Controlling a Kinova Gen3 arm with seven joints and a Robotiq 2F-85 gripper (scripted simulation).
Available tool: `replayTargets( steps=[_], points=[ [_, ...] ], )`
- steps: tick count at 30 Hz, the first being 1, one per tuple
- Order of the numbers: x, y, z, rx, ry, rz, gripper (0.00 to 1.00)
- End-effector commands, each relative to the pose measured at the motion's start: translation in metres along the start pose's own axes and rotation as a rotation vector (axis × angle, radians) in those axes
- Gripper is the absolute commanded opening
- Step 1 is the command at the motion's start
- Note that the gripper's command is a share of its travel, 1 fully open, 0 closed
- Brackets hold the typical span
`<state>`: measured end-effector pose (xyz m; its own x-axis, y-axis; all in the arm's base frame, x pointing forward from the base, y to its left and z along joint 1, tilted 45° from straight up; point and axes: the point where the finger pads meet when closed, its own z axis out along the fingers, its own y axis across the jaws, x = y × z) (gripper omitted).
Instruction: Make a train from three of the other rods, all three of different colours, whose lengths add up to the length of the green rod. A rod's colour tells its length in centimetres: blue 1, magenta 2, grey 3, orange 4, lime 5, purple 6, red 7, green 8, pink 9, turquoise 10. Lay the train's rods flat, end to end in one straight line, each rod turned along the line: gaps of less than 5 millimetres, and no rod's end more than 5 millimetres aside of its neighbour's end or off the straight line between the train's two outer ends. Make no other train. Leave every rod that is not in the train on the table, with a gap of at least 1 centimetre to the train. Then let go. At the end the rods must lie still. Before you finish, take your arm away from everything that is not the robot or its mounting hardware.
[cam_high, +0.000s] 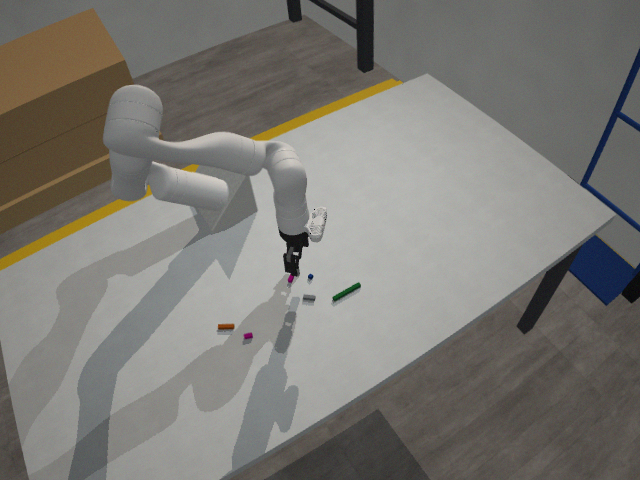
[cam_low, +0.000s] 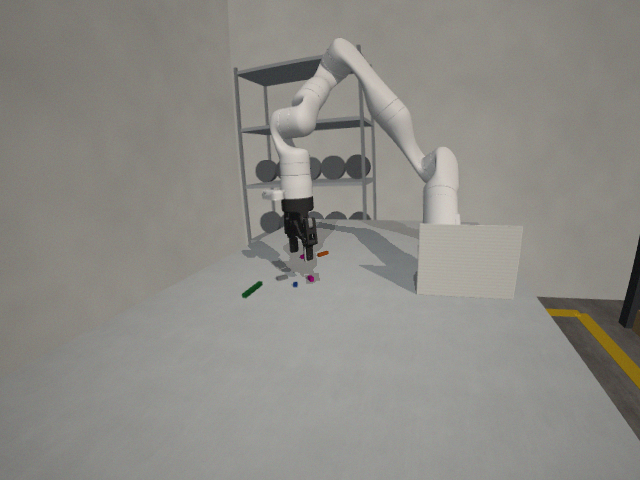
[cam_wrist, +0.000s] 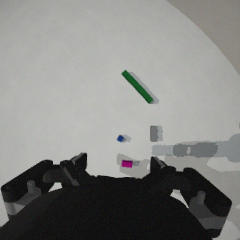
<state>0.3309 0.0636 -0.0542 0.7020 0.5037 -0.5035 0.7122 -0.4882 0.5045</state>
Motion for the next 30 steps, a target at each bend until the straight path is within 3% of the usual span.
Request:
replayTargets(
  steps=[1, 30],
  points=[
    [0.0005, -0.0001, -0.0007, 0.0, 0.002, 0.0, 1.0],
    [0.0005, 0.0003, -0.0007, 0.0, 0.002, 0.012, 1.0]
  ],
)
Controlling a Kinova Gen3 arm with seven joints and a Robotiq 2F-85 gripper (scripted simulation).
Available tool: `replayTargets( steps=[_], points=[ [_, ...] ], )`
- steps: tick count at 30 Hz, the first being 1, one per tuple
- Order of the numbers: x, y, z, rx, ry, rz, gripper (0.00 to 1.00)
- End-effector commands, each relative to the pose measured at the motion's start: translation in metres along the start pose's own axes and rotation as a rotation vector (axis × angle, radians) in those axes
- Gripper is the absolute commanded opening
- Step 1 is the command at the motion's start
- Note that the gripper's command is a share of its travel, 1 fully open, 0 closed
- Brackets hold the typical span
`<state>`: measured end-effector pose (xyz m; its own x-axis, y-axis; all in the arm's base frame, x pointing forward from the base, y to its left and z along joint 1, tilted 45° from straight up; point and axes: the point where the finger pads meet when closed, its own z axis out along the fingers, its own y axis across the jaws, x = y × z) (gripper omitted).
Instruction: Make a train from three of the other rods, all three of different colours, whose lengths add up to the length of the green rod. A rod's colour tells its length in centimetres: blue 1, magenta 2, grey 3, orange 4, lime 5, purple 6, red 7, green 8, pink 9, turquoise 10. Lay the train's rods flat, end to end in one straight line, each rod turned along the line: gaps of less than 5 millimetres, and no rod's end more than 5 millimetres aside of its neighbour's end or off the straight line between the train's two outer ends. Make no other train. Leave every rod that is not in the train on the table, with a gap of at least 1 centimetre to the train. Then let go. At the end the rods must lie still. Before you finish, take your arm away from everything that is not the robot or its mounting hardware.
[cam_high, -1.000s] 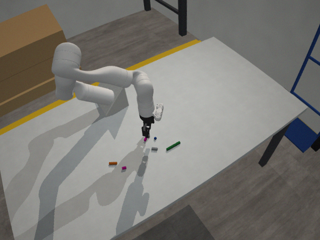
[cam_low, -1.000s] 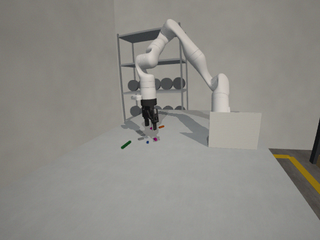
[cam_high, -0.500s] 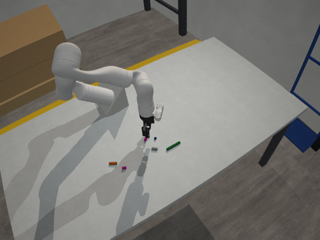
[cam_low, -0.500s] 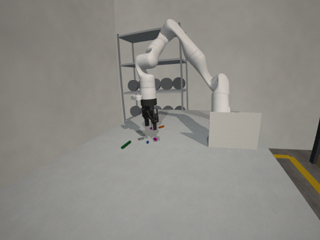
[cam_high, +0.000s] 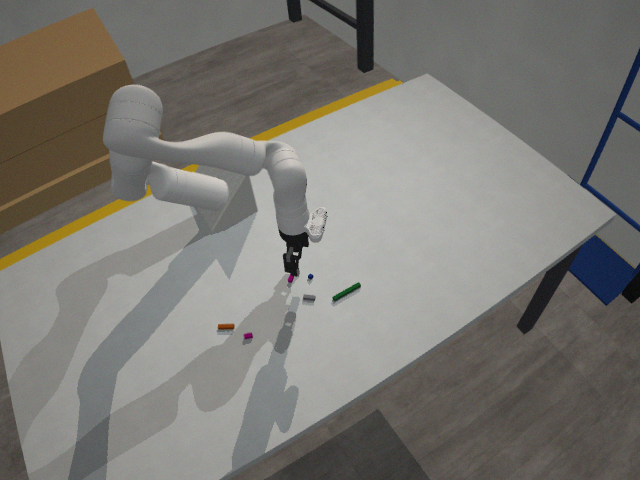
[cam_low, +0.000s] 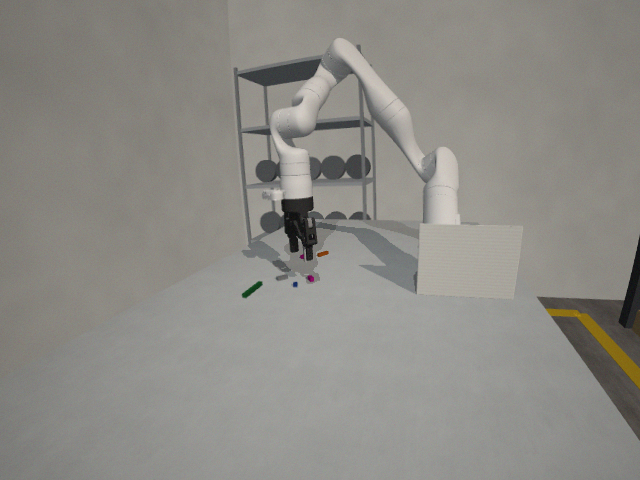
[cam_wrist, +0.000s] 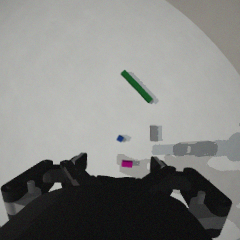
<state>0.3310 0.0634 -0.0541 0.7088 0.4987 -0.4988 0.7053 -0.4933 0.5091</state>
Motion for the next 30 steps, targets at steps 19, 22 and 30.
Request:
replayTargets(
  steps=[19, 22, 30],
  points=[
    [0.001, 0.0039, -0.001, 0.001, 0.001, 0.131, 1.0],
    [0.0011, 0.0052, -0.001, 0.002, 0.001, 0.173, 1.0],
    [0.0014, 0.0084, -0.0012, 0.003, 0.001, 0.277, 1.0]
  ],
)
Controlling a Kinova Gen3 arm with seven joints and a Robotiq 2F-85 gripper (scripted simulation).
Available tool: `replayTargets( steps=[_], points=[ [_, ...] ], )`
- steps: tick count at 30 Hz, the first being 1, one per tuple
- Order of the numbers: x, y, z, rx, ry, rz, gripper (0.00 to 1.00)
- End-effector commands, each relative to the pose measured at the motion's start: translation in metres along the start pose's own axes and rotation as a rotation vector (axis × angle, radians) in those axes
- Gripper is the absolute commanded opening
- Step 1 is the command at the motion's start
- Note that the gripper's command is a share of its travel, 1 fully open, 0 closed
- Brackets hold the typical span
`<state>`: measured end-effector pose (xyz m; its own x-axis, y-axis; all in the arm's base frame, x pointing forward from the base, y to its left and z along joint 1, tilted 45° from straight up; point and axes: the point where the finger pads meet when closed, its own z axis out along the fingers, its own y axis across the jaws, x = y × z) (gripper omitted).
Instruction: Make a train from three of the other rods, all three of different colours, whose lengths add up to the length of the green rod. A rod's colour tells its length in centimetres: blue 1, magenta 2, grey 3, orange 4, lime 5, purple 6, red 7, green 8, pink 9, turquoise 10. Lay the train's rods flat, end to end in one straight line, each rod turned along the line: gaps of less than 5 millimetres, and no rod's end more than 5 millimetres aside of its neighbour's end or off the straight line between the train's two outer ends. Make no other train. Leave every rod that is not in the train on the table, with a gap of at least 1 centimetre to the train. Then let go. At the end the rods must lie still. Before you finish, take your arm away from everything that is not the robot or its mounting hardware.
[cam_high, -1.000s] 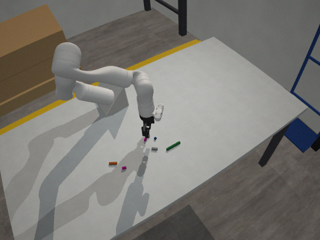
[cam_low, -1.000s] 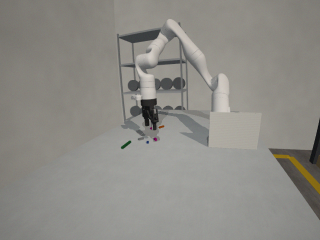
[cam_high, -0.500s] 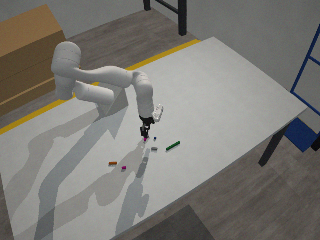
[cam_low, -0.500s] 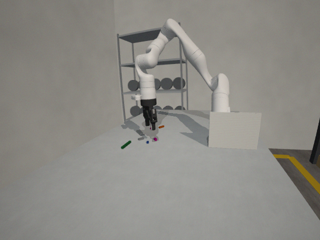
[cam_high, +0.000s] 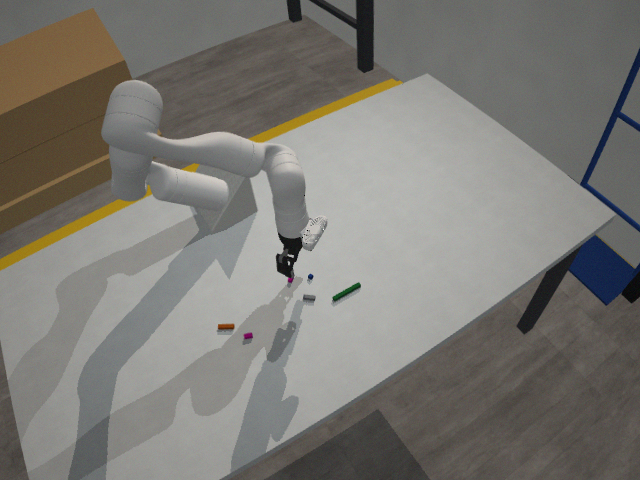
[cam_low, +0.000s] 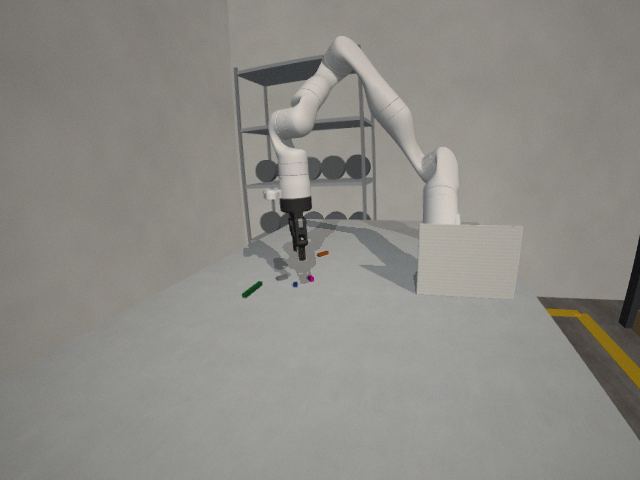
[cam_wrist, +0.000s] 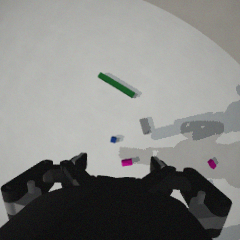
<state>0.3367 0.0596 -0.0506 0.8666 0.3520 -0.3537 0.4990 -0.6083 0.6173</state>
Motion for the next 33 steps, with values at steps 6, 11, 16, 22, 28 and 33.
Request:
replayTargets(
  steps=[6, 11, 16, 22, 28, 33],
  points=[
    [0.003, 0.004, -0.002, 0.0, 0.004, 0.145, 1.0],
    [0.004, 0.008, -0.002, 0.001, 0.003, 0.271, 1.0],
    [0.005, 0.011, -0.002, 0.001, 0.002, 0.354, 1.0],
    [0.007, 0.016, -0.002, 0.003, 0.001, 0.534, 1.0],
    [0.009, 0.023, -0.002, 0.003, 0.0, 0.732, 1.0],
    [0.01, 0.026, -0.002, 0.004, 0.0, 0.836, 1.0]
  ],
)
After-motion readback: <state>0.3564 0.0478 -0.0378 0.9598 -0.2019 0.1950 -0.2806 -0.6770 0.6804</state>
